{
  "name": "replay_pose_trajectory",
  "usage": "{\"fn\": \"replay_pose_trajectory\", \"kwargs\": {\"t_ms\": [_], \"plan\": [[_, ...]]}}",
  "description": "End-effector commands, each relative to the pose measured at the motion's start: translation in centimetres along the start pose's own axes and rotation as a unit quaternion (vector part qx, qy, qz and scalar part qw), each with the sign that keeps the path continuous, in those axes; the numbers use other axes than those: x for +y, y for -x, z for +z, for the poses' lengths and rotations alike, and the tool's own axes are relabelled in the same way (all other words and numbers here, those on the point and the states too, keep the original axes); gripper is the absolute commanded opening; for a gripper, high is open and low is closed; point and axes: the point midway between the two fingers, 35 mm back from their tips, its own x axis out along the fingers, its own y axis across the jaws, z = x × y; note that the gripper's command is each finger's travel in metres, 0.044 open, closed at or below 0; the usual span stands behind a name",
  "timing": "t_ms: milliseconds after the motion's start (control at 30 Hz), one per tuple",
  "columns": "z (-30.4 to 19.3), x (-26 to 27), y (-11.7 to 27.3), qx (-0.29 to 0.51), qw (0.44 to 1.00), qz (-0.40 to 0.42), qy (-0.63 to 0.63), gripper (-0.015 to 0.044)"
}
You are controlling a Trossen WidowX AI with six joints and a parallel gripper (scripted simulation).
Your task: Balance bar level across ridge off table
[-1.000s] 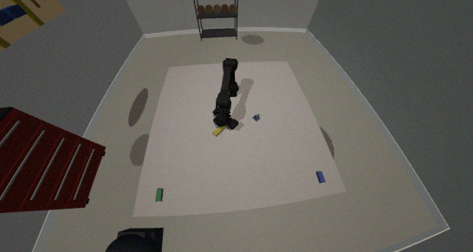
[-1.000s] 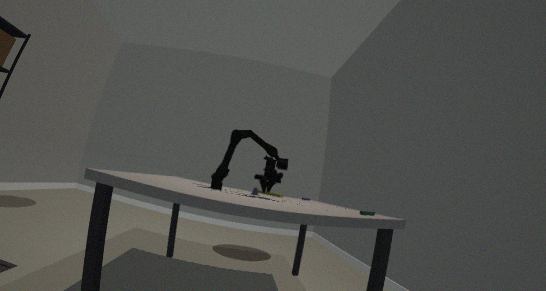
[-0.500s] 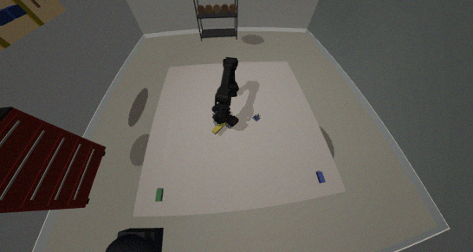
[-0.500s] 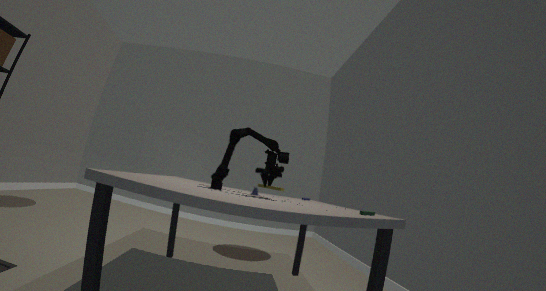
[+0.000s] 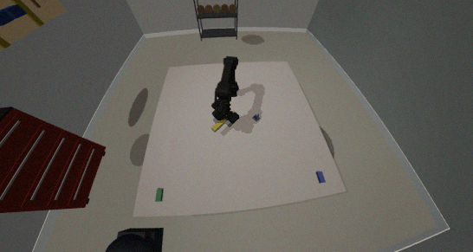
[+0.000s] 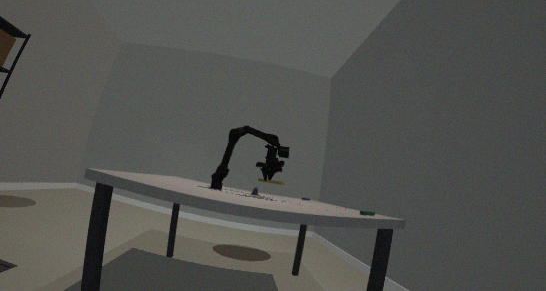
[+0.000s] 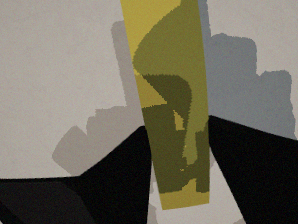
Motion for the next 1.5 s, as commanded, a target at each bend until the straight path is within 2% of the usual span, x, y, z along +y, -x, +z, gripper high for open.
{"fn": "replay_pose_trajectory", "kwargs": {"t_ms": [0, 767, 1467], "plan": [[-0.7, 0.8, 0.3, -0.002, 1.000, 0.000, 0.030, 0.0000], [-7.5, 7.0, 0.4, 0.000, 0.961, 0.003, 0.276, 0.0000], [-15.1, 10.0, 0.6, 0.001, 0.867, 0.005, 0.499, 0.0000]]}}
